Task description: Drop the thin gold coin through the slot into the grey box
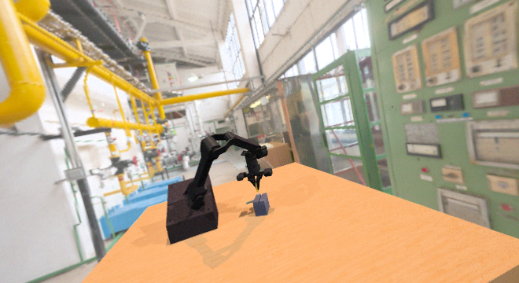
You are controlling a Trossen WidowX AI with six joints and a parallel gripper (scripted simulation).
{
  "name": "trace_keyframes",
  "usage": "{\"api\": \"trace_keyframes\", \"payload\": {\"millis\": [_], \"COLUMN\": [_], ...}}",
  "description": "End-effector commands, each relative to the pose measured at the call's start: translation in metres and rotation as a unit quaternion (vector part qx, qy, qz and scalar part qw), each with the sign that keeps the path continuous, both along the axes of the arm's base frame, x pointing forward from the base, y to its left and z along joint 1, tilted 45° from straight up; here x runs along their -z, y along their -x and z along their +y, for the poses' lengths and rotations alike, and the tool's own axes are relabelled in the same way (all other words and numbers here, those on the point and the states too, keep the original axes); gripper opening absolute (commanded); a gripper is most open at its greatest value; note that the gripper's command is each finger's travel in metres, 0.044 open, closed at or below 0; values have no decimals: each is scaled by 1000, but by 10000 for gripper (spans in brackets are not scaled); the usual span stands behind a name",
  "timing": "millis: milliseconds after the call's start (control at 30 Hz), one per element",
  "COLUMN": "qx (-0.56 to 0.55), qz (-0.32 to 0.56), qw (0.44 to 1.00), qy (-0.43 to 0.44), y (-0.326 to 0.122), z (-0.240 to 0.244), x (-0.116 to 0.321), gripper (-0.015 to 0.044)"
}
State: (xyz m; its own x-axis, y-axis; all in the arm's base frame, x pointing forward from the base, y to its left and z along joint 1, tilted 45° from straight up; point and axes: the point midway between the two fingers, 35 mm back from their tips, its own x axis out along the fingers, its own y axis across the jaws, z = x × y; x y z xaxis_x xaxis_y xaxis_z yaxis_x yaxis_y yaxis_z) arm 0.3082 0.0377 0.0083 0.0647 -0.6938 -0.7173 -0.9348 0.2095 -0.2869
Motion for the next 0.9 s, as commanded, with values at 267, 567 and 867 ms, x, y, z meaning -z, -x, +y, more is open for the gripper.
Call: {"api": "trace_keyframes", "payload": {"millis": [267, 567, 867], "qx": [0, 1, -2], "qz": [0, -1, 3], "qw": [1000, 1000, 1000], "qy": [4, 3, 3], "y": [1, 0, 2], "z": [-17, -14, -17], "x": [-15, -12, -16], "gripper": [4, 0, 0]}}
